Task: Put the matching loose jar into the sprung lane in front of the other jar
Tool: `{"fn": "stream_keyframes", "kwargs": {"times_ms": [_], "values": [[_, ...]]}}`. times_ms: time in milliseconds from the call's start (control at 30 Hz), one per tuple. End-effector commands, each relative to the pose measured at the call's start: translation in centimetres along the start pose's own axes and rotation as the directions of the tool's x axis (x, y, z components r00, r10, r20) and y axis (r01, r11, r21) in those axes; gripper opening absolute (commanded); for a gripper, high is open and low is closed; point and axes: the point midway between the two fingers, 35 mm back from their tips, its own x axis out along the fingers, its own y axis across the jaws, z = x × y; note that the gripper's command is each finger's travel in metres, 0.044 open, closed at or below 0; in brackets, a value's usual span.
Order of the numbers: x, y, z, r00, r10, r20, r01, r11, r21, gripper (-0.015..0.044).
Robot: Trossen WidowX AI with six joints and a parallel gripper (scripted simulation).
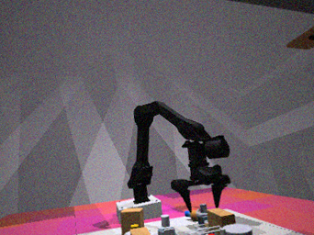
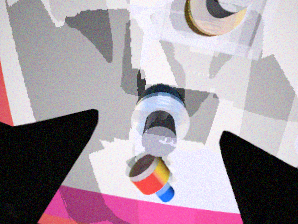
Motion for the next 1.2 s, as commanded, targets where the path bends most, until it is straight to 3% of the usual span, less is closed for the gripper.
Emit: {"fn": "stream_keyframes", "kwargs": {"times_ms": [0, 367, 667, 867, 1067, 1167], "values": [[0.7, 0.0, -0.1, 1.000, 0.001, -0.006, -0.001, 1.000, -0.007, 0.0440], [2.2, 0.0, -0.2, 1.000, 0.001, -0.006, -0.001, 1.000, -0.007, 0.0440], [2.2, 0.0, -0.2, 1.000, 0.001, -0.006, -0.001, 1.000, -0.007, 0.0204], [2.2, 0.0, -0.2, 1.000, 0.001, -0.006, -0.001, 1.000, -0.007, 0.0164], [0.3, 0.3, 0.2, 1.000, 0.001, -0.006, -0.001, 1.000, -0.007, 0.0006], [-1.4, 0.5, 0.4, 1.000, 0.002, -0.006, -0.002, 1.000, -0.007, 0.0000]]}}
